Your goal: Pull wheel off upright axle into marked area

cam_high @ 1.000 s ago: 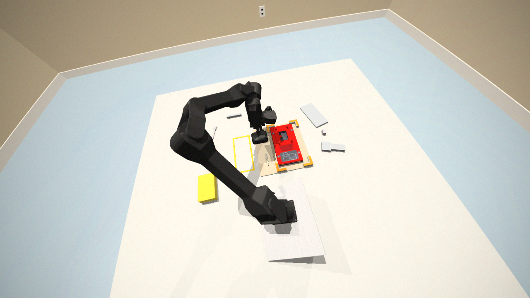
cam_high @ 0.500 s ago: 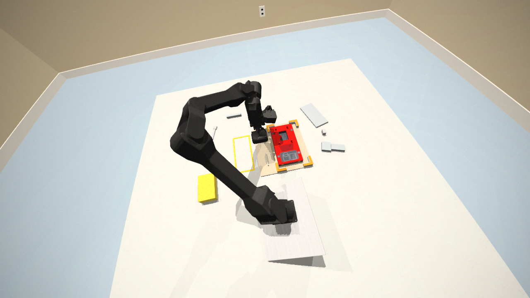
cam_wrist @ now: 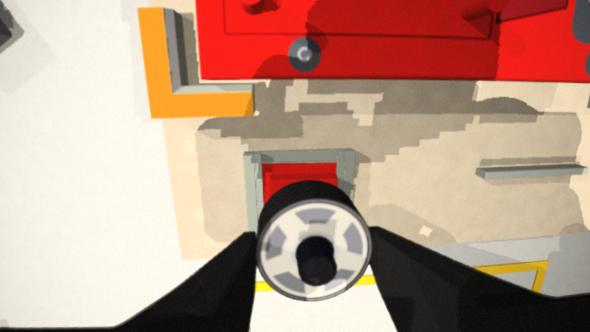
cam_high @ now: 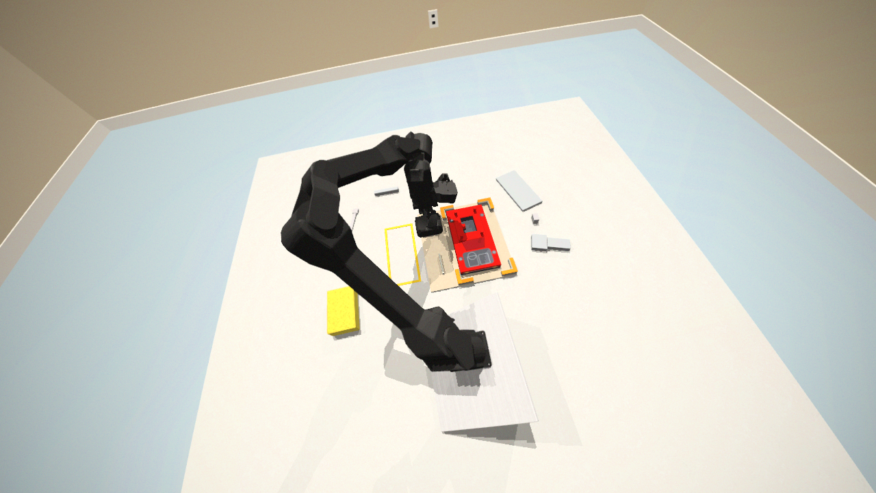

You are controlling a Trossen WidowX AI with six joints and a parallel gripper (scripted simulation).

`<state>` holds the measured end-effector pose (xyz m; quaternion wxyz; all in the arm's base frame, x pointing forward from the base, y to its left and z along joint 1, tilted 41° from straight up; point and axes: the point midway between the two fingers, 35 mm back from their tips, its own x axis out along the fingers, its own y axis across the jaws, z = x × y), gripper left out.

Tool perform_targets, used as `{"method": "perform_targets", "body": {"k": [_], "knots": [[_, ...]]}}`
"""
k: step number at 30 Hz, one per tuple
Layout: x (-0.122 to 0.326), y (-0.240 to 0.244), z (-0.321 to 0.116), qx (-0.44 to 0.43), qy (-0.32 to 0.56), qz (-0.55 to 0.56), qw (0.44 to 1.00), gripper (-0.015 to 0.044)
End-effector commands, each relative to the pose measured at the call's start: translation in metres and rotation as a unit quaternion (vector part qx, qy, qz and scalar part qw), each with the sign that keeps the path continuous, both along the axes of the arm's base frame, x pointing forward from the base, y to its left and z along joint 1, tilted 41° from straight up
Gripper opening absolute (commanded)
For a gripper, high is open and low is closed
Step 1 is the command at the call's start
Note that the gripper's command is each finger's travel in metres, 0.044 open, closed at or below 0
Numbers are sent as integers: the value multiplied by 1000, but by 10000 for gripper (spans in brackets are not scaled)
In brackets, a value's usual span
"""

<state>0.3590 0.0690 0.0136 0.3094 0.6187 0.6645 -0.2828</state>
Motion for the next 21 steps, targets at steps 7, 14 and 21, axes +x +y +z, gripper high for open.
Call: {"method": "perform_targets", "body": {"k": [7, 14, 21], "knots": [[0, -4, 3, 0, -1, 0, 1000, 0], [1, -5, 5, 0, -2, -1, 1000, 0], [1, -7, 7, 0, -2, -1, 1000, 0]]}}
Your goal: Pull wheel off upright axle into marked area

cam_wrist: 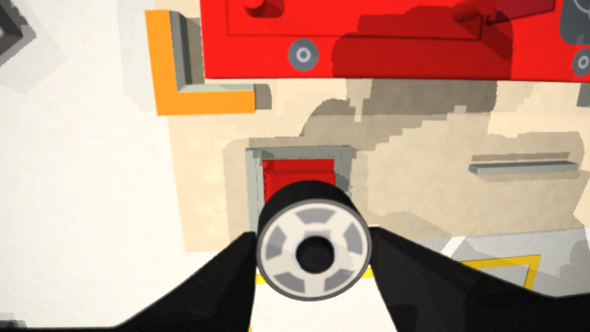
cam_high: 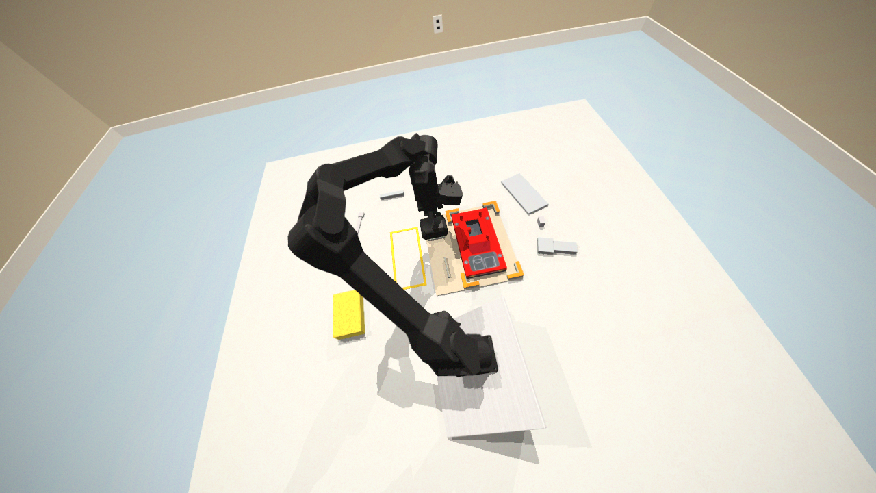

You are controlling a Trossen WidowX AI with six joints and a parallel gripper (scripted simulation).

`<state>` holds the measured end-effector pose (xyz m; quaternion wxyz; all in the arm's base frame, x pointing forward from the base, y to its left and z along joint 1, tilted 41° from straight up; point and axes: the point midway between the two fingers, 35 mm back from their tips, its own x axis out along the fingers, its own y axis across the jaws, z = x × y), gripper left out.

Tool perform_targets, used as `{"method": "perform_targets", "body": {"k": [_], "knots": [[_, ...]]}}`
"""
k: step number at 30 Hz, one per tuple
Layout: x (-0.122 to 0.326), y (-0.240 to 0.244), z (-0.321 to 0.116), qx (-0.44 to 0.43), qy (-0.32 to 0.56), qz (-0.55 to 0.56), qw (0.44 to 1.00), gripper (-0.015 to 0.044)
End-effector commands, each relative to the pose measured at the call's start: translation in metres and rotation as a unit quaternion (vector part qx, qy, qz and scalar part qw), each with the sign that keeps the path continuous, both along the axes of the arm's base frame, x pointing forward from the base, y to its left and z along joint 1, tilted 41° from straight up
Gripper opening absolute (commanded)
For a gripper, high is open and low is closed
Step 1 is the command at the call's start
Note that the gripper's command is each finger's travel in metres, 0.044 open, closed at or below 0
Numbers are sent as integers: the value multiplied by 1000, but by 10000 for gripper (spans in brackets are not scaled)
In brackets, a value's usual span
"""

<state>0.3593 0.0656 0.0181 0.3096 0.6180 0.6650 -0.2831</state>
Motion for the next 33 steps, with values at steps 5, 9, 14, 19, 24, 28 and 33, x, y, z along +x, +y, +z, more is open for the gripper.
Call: {"method": "perform_targets", "body": {"k": [5, 9, 14, 19, 24, 28, 33], "knots": [[1, -4, 3, 0, -2, -2, 1000, 0], [1, -5, 4, 0, -2, -2, 1000, 0], [1, -6, 6, 0, -2, -2, 1000, 0], [1, -7, 7, 0, -2, -3, 1000, 0], [1, -8, 8, 0, -2, -3, 1000, 0], [1, -9, 9, 0, -2, -3, 1000, 0], [1, -10, 10, 0, -2, -3, 1000, 0]]}}
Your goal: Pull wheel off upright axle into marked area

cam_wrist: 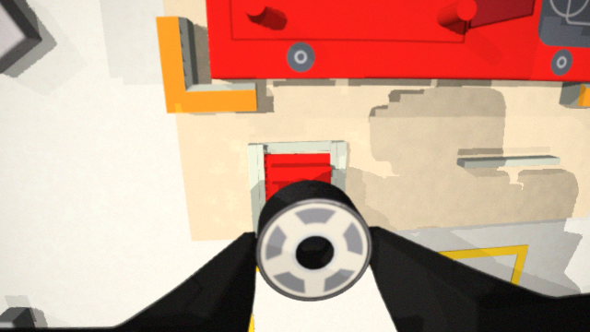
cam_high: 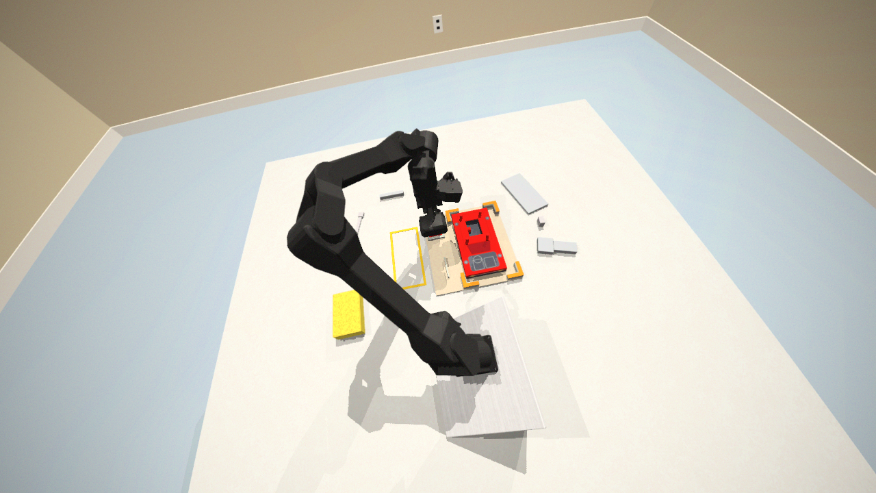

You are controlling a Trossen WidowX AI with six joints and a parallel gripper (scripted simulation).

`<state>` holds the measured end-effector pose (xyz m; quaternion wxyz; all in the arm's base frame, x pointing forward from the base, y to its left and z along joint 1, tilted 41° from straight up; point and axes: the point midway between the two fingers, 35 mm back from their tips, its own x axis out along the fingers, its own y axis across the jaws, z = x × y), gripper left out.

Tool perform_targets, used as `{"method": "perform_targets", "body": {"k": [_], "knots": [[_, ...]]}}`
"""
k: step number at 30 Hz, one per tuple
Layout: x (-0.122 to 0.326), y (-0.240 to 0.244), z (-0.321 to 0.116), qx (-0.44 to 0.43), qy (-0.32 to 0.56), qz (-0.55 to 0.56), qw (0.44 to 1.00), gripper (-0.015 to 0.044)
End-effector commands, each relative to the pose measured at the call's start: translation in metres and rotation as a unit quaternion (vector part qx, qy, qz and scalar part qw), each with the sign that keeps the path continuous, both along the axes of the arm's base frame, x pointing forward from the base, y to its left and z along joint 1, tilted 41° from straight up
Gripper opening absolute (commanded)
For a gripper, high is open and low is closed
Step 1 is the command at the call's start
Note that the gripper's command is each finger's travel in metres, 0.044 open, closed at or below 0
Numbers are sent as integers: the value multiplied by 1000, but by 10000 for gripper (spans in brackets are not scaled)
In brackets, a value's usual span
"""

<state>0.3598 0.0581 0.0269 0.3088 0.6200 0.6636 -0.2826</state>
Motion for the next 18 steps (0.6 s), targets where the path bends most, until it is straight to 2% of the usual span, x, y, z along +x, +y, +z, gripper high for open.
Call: {"method": "perform_targets", "body": {"k": [1, 18], "knots": [[0, -3, 2, -1, -2, -1, 1000, 0], [0, -7, 6, -1, -2, -2, 1000, 0]]}}
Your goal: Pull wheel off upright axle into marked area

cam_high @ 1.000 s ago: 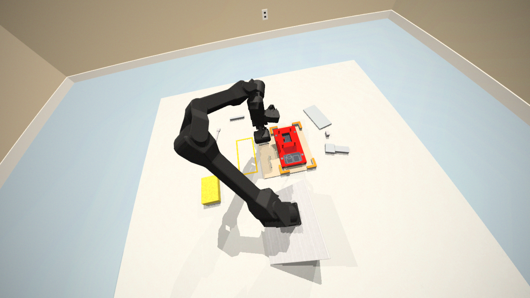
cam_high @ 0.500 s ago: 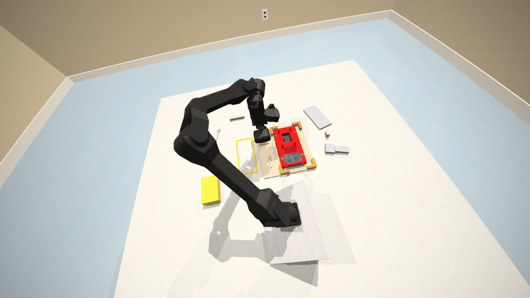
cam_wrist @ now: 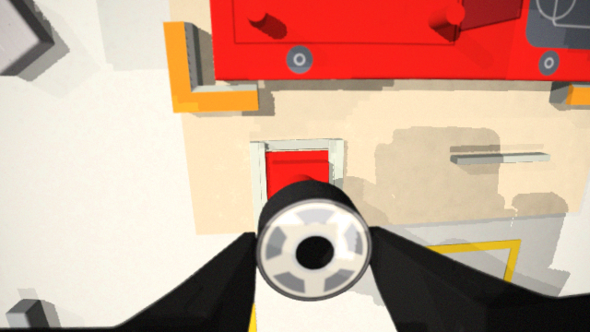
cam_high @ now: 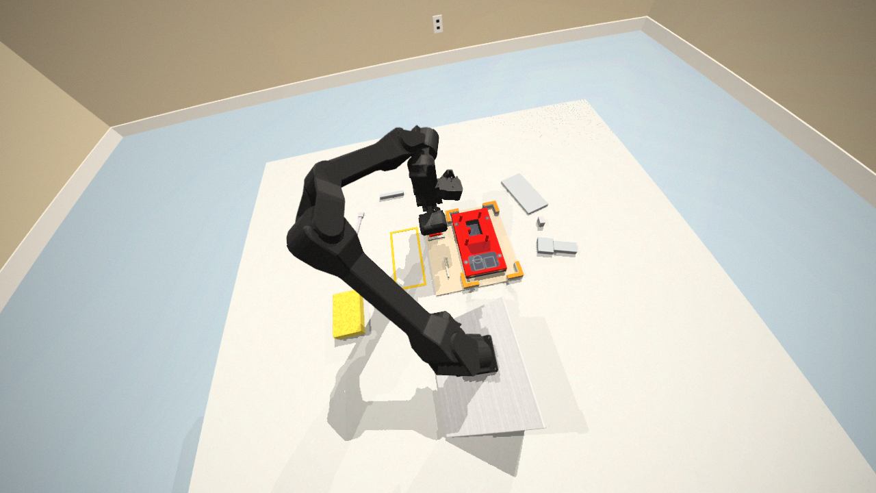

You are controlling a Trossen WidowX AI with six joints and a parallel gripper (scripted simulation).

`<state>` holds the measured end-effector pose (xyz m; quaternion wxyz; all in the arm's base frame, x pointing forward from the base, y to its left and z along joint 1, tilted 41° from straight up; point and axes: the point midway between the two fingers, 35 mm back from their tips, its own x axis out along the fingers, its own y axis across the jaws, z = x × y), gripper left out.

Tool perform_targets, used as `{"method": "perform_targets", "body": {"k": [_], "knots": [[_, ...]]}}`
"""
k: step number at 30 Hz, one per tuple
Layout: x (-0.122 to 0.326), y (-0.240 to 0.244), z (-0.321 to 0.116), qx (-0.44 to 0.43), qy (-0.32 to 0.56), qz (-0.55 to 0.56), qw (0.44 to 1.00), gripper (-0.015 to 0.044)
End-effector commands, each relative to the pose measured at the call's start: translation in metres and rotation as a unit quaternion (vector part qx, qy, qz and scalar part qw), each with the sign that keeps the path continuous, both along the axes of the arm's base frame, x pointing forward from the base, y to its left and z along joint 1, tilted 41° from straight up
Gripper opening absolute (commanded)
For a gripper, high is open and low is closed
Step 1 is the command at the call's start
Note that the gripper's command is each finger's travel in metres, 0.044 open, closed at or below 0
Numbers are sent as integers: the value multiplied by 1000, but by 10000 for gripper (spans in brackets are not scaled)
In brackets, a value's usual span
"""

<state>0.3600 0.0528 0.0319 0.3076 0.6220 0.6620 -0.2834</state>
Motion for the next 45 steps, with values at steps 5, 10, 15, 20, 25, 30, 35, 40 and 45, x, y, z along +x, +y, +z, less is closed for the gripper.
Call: {"method": "perform_targets", "body": {"k": [5, 10, 15, 20, 25, 30, 35, 40, 45], "knots": [[0, -3, 2, -1, -2, 1, 1000, 0], [0, -4, 4, -1, -2, 1, 1000, 0], [0, -5, 5, -1, -2, 1, 1000, 0], [0, -6, 6, -1, -2, 0, 1000, 0], [1, -13, 14, -1, -2, 0, 1000, 0], [0, -24, 29, -1, -2, 0, 1000, 0], [-1, -22, 29, 0, 1, -1, 1000, 0], [-8, -14, 38, -1, -1, 0, 1000, 0], [-15, -5, 48, -2, -2, 0, 1000, 0]]}}
